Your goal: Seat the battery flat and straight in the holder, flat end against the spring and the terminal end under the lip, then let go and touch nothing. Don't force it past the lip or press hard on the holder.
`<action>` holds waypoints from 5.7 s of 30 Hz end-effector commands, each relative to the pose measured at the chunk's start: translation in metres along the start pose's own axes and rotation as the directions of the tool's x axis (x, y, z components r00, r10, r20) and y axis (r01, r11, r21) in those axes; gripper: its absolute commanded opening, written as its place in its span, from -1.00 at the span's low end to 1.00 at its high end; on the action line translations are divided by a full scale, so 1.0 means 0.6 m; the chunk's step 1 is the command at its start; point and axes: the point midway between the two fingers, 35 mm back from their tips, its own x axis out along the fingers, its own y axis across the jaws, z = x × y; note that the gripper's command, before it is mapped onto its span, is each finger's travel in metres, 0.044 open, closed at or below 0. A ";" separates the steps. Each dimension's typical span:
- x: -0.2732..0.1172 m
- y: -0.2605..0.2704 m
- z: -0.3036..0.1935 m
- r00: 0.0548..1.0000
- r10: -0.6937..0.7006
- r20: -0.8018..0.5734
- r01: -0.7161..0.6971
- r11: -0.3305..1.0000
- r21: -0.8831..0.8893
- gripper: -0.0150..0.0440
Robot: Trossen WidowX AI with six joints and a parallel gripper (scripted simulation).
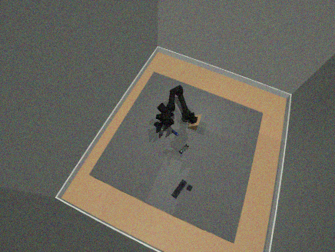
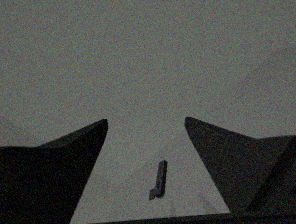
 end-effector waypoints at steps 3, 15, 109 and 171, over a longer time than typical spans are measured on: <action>0.008 -0.014 -0.067 0.983 -0.066 -0.172 0.050 0.994 -0.095 0.60; -0.122 -0.095 -0.340 0.412 -0.448 -0.793 -0.329 0.739 -0.589 0.32; -0.289 -0.163 -0.346 -0.138 -0.760 -0.635 -0.928 0.323 -0.184 -0.23; -0.094 -0.063 -0.542 -0.363 -0.638 -0.679 -0.426 -0.535 0.730 -0.23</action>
